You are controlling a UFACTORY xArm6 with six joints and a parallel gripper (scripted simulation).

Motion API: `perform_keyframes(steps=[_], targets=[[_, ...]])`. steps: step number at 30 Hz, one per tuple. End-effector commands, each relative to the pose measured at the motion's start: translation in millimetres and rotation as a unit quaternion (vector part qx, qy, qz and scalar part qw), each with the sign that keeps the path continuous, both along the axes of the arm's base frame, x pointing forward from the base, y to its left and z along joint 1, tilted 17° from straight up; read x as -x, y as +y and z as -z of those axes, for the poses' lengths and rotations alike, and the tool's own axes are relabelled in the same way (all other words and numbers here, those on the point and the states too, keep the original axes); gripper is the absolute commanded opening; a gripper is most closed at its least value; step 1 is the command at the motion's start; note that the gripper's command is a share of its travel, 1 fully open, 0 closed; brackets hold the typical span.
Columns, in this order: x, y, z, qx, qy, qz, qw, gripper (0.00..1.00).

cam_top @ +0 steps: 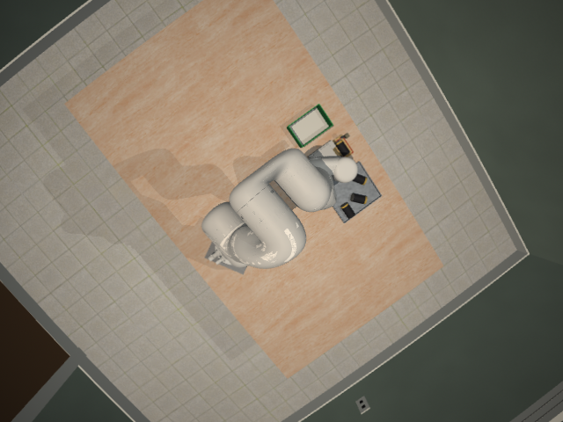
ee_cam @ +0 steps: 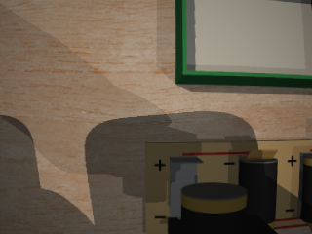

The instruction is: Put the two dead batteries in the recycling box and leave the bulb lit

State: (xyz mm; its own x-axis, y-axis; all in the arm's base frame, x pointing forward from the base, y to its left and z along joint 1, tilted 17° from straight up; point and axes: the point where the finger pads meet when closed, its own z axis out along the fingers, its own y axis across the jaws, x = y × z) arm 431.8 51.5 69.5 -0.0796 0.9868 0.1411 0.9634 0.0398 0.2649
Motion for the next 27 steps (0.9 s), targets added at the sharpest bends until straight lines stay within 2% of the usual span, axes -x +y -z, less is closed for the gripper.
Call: perform_keyframes(steps=[1,21,27], targets=[[4,-1,-15,0.004,0.005,0.001,1.0,0.28],[4,-1,-15,0.003,0.006,0.008,1.0,0.28],[2,-19,-13,0.003,0.006,0.008,1.0,0.28]])
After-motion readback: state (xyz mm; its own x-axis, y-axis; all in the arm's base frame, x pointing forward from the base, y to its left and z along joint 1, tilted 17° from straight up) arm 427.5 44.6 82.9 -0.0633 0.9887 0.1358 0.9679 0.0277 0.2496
